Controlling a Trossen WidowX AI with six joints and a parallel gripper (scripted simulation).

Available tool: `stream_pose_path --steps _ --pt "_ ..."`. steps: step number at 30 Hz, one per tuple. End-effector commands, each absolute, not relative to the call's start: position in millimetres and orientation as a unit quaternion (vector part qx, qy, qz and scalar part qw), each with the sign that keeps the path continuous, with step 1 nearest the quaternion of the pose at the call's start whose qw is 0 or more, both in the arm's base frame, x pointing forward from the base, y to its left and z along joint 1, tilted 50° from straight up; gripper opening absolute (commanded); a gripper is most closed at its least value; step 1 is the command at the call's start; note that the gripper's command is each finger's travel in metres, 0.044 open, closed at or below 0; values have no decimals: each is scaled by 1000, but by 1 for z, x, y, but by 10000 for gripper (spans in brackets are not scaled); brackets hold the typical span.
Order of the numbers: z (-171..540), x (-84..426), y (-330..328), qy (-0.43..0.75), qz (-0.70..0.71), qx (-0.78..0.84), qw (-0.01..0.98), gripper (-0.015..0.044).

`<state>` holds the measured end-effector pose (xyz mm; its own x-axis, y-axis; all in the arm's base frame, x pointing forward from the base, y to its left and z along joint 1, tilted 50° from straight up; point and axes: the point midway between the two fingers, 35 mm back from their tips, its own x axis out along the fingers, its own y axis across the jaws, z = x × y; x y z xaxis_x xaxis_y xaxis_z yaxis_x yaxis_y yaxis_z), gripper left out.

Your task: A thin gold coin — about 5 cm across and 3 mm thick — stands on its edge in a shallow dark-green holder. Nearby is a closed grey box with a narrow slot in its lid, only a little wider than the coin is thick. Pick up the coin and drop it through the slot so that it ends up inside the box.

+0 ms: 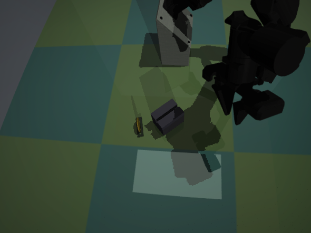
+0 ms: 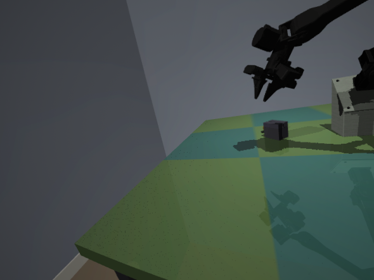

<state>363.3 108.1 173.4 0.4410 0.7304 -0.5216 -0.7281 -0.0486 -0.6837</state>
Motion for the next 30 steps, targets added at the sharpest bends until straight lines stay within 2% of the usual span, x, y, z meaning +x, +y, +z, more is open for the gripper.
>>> stream_pose_path --steps 1,9,17,25,30 --pt "124 382 85 131 546 -380 735 161" --pt "25 392 41 375 518 -120 759 161" --pt "-67 369 9 571 424 138 689 161" --pt "-82 362 5 599 403 179 668 161" --pt "-103 360 34 599 404 180 668 161"
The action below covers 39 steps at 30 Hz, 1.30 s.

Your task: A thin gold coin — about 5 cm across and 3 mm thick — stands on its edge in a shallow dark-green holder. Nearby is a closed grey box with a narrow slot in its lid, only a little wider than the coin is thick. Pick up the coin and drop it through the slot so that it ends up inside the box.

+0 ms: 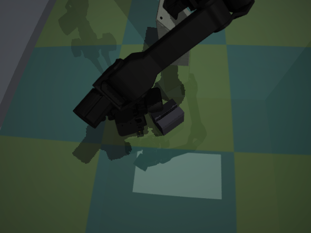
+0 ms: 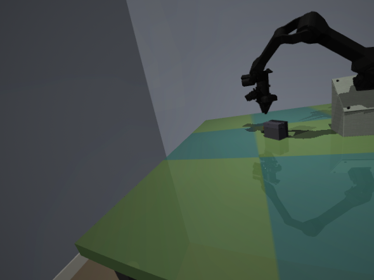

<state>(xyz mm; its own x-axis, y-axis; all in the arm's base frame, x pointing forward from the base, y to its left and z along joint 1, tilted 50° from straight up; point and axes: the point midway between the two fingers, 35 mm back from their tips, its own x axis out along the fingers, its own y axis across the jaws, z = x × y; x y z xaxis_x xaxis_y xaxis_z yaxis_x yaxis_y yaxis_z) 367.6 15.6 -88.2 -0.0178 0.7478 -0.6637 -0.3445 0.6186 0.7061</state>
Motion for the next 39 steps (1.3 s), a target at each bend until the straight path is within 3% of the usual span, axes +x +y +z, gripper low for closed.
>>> stream_pose_path --steps 1,39 --pt "-103 360 34 599 404 180 668 161" --pt "-139 357 79 599 404 181 667 161"
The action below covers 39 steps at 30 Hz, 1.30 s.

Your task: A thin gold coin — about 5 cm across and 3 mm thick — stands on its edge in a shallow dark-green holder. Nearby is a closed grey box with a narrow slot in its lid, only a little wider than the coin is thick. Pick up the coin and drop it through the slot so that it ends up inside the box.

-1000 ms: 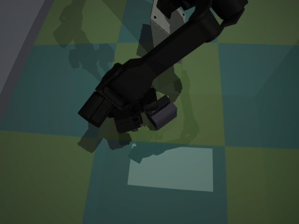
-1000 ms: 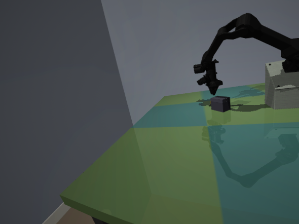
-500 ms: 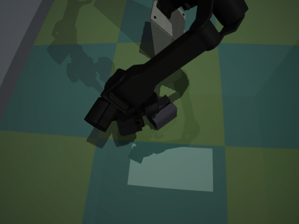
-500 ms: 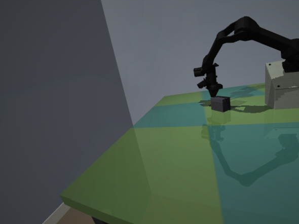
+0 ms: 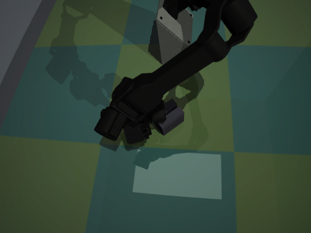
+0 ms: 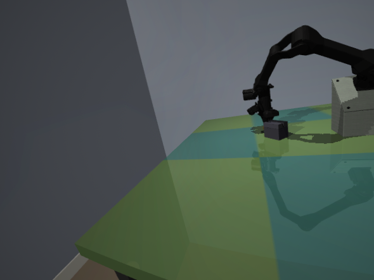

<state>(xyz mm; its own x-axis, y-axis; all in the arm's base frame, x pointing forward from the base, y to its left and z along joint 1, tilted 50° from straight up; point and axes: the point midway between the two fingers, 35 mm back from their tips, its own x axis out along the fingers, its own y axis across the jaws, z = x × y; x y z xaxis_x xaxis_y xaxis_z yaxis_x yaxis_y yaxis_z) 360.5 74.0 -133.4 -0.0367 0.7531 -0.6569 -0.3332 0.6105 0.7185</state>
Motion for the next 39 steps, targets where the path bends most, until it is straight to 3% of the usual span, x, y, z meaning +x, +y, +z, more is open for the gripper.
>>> stream_pose_path --steps 1,9,15,39 --pt "-140 357 80 599 404 181 667 161" --pt "-146 356 88 598 405 182 667 161" --pt "-146 356 88 598 405 182 667 3" --pt "-127 361 63 599 402 180 669 0"
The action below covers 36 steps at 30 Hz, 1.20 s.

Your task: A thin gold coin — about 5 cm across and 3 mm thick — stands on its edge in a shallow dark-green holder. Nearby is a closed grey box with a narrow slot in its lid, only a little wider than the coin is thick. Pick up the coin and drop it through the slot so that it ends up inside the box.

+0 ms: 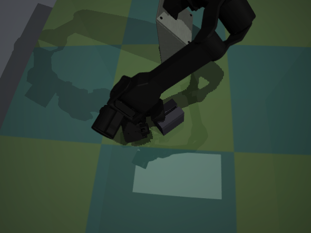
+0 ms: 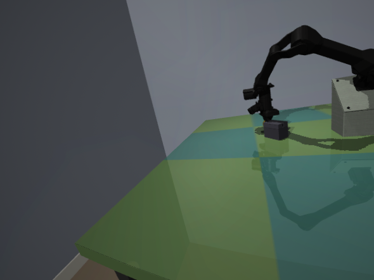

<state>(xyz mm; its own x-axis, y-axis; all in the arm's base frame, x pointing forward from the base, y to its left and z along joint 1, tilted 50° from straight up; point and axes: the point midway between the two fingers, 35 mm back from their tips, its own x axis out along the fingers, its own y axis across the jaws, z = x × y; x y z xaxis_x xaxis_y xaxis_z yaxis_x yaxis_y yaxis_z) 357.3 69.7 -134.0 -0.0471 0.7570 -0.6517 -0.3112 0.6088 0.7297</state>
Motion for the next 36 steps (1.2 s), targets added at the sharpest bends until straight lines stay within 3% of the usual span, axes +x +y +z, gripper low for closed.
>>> stream_pose_path --steps 1,28,36 --pt "-125 361 61 599 402 180 669 0" --pt "-84 361 15 600 402 181 668 0" --pt "-85 361 13 646 323 264 639 0"
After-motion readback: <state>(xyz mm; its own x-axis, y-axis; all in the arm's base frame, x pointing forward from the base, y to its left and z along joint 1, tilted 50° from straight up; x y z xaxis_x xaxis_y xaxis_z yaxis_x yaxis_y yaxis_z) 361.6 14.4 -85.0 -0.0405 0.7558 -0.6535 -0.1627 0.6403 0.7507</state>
